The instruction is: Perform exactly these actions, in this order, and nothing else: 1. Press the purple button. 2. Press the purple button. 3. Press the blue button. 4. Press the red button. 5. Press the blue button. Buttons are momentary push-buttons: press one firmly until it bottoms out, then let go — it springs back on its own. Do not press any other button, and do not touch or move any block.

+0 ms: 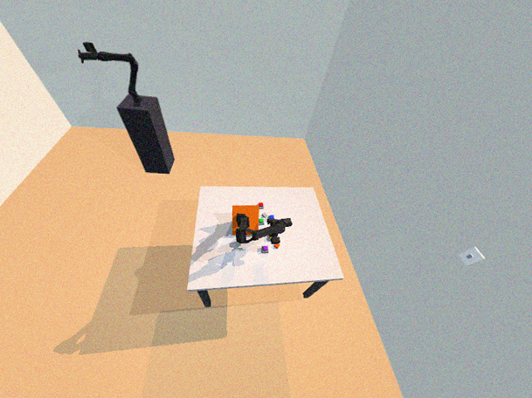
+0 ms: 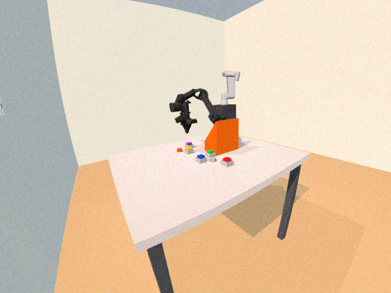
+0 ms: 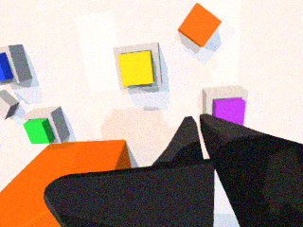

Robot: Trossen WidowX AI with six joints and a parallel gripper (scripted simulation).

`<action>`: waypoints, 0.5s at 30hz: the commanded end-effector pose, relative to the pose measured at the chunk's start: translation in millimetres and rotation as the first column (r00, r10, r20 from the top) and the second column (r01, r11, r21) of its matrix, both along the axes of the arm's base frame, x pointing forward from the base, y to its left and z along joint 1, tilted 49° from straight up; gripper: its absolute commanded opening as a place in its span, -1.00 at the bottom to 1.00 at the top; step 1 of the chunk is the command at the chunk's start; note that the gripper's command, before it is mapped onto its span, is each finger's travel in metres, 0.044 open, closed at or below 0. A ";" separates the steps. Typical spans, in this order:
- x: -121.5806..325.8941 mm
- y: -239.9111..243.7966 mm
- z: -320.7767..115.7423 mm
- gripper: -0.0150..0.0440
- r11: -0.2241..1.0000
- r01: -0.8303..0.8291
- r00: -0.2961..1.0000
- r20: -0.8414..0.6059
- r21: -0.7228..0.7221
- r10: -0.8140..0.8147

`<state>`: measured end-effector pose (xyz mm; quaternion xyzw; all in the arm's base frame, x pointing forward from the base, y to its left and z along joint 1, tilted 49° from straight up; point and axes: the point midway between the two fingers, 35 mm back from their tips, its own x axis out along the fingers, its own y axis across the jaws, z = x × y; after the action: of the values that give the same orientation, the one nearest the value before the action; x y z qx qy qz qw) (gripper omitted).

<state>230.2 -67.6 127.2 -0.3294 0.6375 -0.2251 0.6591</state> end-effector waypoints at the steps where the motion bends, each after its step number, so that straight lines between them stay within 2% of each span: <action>1: 21.4 28.5 -24.6 -0.42 1.000 -0.003 1.000 0.000 0.021 0.003; 8: 44.3 87.8 -82.3 -0.42 1.000 0.018 1.000 0.013 0.016 -0.018; 15: 40.1 143.2 -150.4 -0.42 0.999 0.042 0.998 0.041 -0.020 -0.041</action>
<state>276.1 46.3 14.7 -0.3174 0.6339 -0.2393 0.6635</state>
